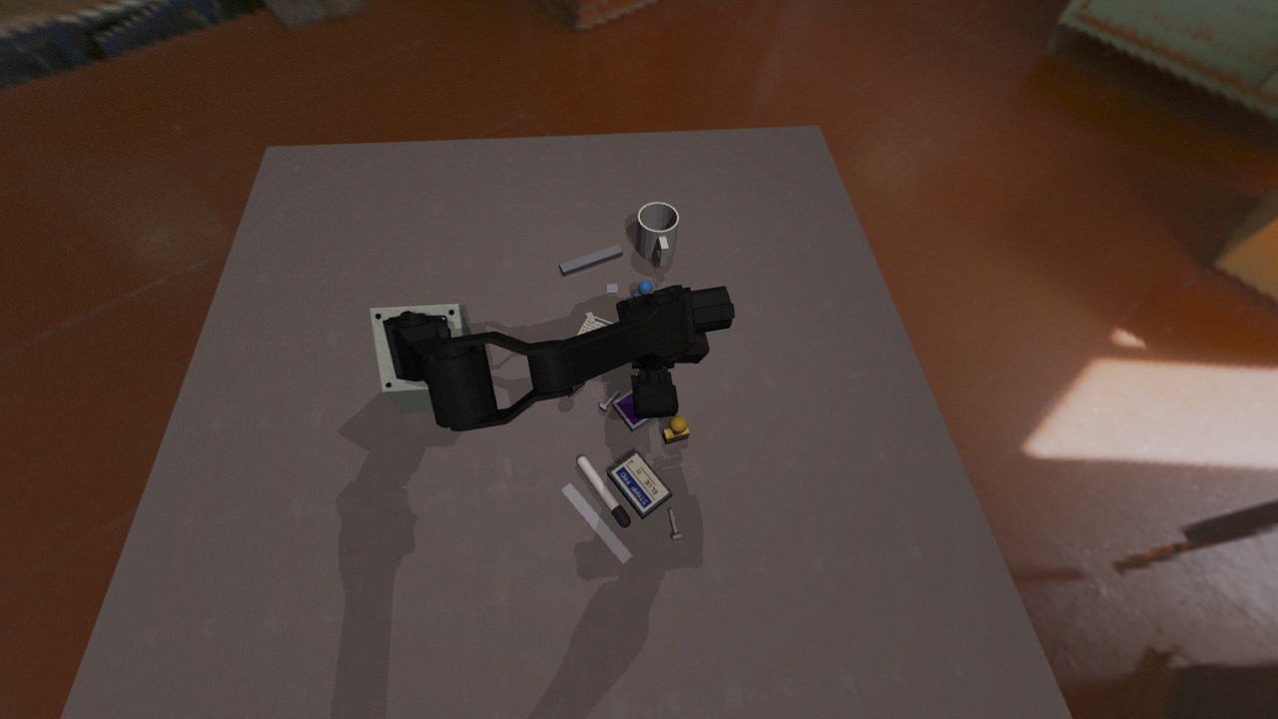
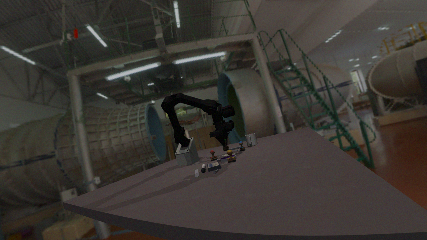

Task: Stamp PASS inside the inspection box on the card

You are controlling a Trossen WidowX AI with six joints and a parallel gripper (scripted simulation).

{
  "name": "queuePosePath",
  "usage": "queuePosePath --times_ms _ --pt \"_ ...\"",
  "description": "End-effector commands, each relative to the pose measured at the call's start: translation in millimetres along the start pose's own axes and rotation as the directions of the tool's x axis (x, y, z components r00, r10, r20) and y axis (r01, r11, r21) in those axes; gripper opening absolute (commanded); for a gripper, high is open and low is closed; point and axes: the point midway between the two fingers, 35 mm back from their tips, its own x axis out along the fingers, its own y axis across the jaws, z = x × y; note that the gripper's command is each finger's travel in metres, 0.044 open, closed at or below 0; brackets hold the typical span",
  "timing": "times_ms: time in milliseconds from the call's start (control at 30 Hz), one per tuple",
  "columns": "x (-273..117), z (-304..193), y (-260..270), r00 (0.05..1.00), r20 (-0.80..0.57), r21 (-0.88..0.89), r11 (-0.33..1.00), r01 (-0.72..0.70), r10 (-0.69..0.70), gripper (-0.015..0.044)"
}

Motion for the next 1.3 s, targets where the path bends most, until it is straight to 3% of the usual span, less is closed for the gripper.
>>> queuePosePath --times_ms 0,1267 --pt "4.8 -1.2 -0.3 1.0 -0.006 -0.005 1.0 0.006 -0.006 0.0" --pt "29.8 -2.0 -1.2 1.0 -0.006 -0.004 1.0 0.007 -0.007 0.0"
